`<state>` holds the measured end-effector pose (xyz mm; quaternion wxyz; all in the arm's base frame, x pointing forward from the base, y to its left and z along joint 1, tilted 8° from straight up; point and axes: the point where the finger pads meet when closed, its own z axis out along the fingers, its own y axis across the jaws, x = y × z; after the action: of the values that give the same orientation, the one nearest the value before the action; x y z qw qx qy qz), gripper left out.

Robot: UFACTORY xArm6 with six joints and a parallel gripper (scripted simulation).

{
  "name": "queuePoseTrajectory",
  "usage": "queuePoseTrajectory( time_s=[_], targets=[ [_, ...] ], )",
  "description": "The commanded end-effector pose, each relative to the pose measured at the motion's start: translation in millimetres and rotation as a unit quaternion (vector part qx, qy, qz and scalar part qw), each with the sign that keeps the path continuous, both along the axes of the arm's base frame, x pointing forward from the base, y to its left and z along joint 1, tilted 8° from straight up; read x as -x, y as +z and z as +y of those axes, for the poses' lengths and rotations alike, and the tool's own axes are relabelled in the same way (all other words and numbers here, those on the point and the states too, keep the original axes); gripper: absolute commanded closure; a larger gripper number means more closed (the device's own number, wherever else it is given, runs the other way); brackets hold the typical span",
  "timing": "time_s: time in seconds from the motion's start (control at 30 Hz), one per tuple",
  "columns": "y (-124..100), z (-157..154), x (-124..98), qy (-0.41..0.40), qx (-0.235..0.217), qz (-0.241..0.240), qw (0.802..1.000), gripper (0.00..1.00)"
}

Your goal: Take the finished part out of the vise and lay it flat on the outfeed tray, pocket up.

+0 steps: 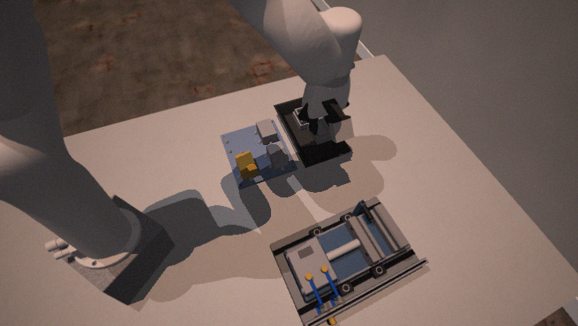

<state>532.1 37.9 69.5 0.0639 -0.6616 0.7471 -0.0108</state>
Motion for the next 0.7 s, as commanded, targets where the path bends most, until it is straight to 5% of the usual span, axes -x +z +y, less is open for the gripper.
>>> queuePoseTrajectory(
  time_s=[0.0, 0.67],
  targets=[
    [-9.1, 1.0, -3.4, 0.000, 0.000, -0.003, 1.000, 1.00],
    [-36.7, 3.2, -7.0, 0.000, 0.000, -0.003, 1.000, 1.00]
  ],
)
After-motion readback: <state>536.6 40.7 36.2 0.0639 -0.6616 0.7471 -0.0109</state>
